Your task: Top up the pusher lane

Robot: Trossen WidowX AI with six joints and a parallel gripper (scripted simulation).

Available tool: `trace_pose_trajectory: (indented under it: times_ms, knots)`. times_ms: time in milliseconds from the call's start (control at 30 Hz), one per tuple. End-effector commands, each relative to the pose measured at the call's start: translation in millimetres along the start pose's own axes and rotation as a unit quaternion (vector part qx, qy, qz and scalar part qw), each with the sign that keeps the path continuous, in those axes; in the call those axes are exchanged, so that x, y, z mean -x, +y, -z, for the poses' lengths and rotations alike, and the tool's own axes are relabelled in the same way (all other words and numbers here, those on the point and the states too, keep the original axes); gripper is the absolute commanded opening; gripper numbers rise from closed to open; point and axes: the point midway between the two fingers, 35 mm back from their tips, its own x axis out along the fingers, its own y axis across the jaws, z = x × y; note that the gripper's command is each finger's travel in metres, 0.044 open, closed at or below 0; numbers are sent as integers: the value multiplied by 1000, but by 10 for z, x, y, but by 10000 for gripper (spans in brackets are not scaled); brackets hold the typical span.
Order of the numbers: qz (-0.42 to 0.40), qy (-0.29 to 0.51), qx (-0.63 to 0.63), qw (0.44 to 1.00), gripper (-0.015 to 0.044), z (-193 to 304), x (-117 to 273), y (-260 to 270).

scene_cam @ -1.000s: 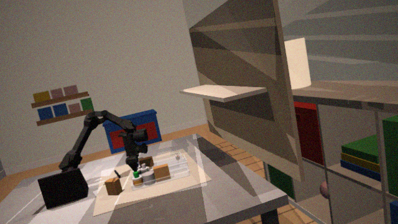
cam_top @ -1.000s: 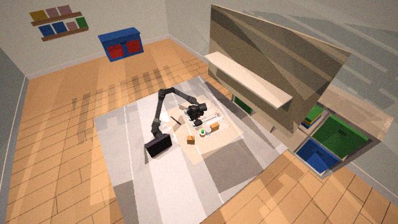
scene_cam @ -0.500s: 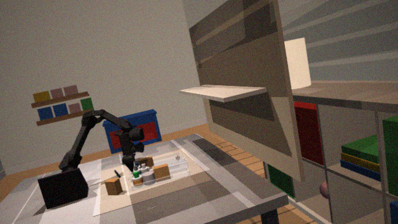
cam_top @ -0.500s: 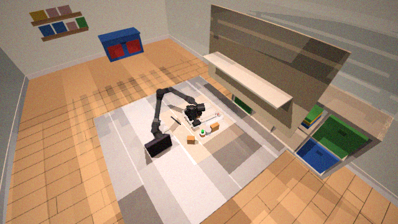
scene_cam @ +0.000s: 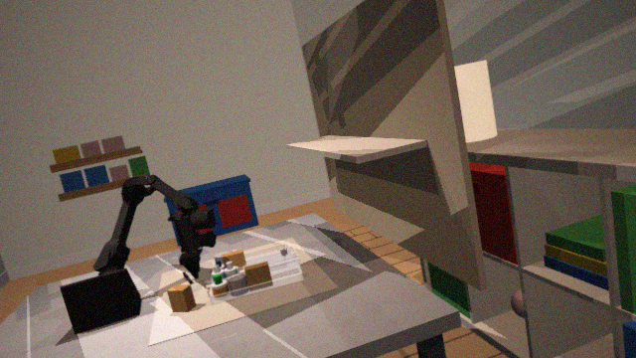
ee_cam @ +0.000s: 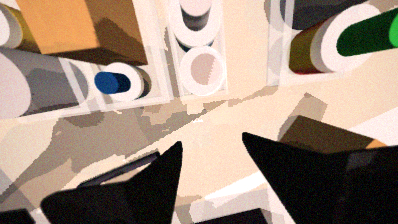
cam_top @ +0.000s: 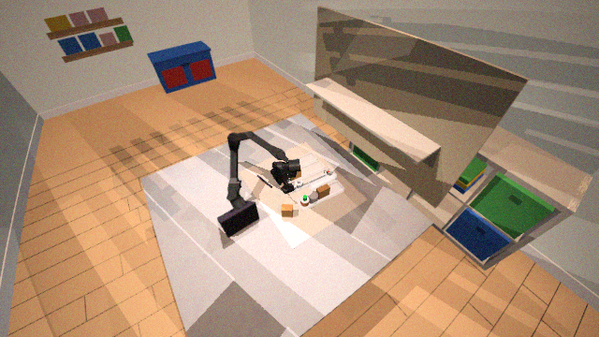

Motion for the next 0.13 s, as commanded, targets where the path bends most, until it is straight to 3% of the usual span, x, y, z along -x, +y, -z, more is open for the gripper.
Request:
trace_pose_trajectory:
  times_ms: [0,100]
  knots:
    - [2,0,2,1000,306,172,-7,0]
    - [2,-1,2,1000,306,131,106,-3]
